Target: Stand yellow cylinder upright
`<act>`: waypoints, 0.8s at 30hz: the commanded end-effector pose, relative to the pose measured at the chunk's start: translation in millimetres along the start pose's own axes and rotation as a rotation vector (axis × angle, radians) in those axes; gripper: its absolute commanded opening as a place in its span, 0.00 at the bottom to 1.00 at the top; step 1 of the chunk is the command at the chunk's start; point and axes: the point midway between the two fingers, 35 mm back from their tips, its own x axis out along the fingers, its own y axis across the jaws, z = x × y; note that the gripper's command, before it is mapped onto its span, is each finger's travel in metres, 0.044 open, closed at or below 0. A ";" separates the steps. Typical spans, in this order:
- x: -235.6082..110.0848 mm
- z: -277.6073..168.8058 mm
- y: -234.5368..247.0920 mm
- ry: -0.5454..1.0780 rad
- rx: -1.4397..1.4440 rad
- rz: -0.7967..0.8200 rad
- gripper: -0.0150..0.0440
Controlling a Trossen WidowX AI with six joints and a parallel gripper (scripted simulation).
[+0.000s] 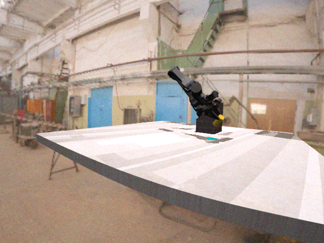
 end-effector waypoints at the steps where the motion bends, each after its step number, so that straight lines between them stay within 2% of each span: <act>1: -0.7 -0.1 0.7 -0.030 -0.009 0.004 0.43; 24: -6.0 -0.8 -0.9 -0.200 -0.047 -0.005 0.43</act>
